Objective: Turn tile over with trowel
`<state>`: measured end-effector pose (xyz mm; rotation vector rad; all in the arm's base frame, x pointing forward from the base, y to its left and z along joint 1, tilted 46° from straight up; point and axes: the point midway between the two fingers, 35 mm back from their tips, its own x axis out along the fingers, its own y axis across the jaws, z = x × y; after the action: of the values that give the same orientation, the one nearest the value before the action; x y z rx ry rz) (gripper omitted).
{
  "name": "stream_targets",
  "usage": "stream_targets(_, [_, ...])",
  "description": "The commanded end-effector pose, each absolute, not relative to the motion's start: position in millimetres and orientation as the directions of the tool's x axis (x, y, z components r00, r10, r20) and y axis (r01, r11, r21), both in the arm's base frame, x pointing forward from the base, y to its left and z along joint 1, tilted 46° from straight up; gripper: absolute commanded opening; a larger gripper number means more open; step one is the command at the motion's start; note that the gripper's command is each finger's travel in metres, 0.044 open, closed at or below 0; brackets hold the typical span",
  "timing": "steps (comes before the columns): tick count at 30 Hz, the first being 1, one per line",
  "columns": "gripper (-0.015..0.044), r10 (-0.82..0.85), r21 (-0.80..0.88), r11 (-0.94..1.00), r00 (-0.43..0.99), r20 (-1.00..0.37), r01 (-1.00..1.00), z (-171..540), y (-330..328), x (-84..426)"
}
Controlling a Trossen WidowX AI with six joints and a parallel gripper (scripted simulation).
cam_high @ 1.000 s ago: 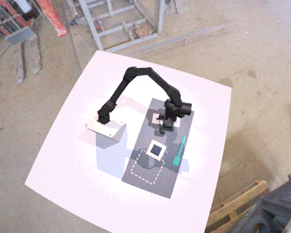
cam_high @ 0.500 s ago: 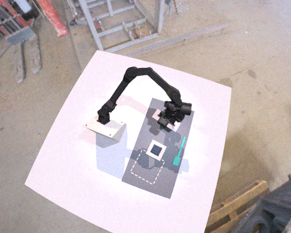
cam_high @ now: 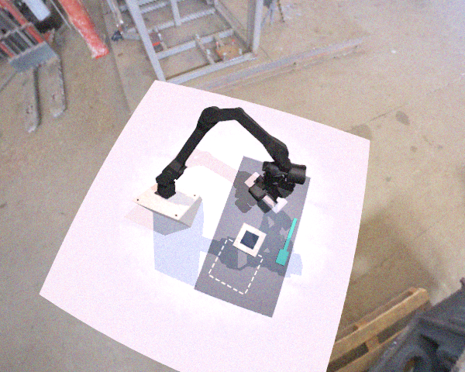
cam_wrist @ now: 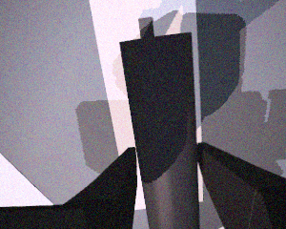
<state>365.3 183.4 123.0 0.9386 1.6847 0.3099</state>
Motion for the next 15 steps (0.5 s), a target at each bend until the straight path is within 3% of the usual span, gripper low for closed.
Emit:
stream_targets(1, [0.0235, 0.717, 0.63, 0.646, -0.06, -0.694, 0.431, 122.8, 183.9, 364.6])
stream_targets(3, [0.027, 0.717, 0.63, 0.646, -0.06, -0.694, 0.431, 122.8, 183.9, 364.6])
stream_targets(15, [0.027, 0.717, 0.63, 0.646, -0.06, -0.694, 0.431, 122.8, 183.9, 364.6])
